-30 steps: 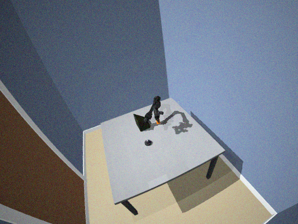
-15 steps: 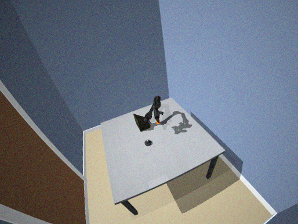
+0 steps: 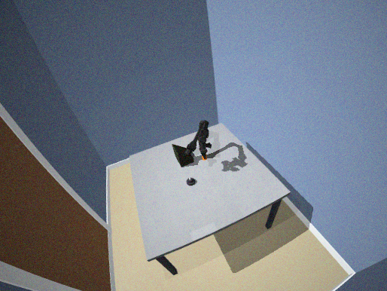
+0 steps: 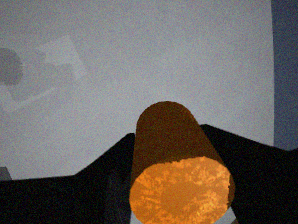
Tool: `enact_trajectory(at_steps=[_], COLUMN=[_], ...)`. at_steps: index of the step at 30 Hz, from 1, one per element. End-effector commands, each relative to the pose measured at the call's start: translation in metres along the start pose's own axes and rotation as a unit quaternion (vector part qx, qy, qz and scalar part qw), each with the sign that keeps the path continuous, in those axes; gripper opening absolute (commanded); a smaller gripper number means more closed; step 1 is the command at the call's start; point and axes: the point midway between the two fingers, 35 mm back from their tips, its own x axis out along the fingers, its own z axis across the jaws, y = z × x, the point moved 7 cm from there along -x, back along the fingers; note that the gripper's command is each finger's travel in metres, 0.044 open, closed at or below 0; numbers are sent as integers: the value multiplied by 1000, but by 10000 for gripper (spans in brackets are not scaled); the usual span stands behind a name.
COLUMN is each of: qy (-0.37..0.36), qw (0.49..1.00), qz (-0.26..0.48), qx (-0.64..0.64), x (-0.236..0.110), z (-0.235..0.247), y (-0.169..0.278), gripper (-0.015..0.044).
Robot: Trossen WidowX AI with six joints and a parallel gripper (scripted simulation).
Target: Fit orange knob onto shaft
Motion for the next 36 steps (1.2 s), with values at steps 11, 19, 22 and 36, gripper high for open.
enact_trajectory(at_steps=[11,19,22,36], qy=[-127,-197,-223,-254], qw=[992,980,975,967], qz=[-1,-2,-2,-1], qx=[-3,-4,-4,-6], x=[27,45,52,101], z=[-13,-19,-21,-9], y=[0,-1,-1,-1], gripper=[0,0,0,0])
